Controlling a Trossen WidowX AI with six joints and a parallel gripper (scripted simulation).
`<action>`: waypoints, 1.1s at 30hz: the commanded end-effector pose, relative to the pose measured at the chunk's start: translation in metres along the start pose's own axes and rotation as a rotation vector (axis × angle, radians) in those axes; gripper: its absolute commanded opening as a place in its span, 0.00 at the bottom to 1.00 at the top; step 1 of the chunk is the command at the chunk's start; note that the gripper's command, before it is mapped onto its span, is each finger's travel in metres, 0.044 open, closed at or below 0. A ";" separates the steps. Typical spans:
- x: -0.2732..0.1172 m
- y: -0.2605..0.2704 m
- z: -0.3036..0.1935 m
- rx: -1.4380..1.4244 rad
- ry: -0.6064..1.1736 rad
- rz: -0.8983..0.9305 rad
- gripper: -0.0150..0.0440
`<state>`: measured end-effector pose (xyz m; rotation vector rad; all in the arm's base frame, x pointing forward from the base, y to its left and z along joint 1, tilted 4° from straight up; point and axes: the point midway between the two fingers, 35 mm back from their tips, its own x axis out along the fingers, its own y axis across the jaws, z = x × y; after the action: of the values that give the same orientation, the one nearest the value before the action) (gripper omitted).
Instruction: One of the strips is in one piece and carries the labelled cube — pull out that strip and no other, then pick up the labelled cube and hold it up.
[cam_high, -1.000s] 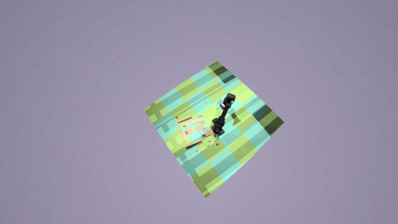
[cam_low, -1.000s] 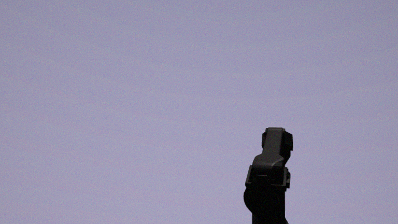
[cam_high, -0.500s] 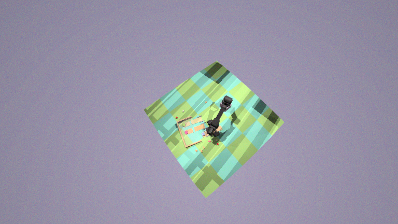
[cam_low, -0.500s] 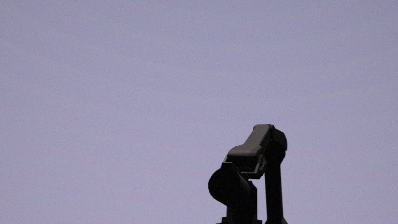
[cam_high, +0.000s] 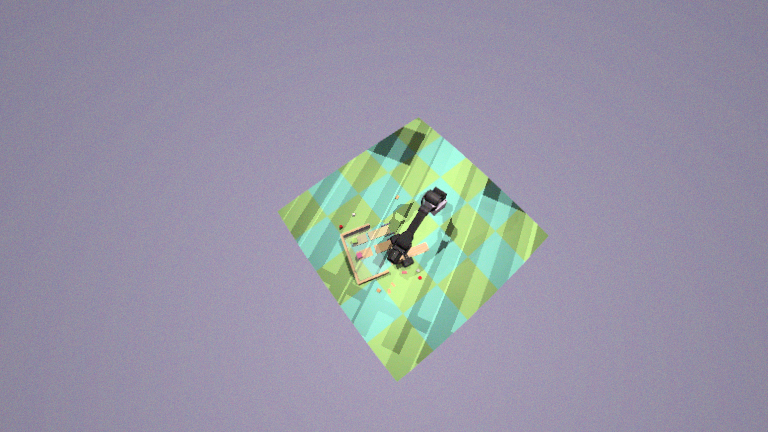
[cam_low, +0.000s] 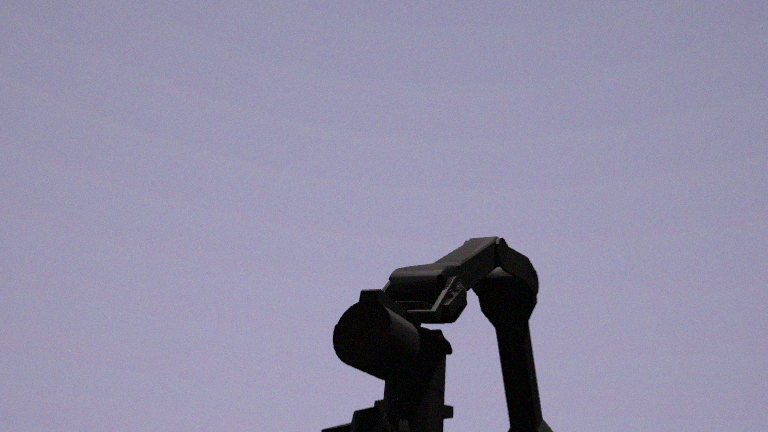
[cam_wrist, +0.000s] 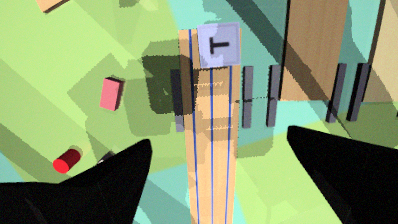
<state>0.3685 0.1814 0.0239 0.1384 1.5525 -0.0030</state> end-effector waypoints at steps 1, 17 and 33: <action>0.001 -0.002 0.015 0.000 0.007 0.000 1.00; 0.006 -0.008 0.057 -0.001 0.003 -0.001 0.82; 0.032 -0.008 0.058 -0.001 0.003 -0.001 0.68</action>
<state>0.4281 0.1707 0.0011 0.1385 1.5449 -0.0039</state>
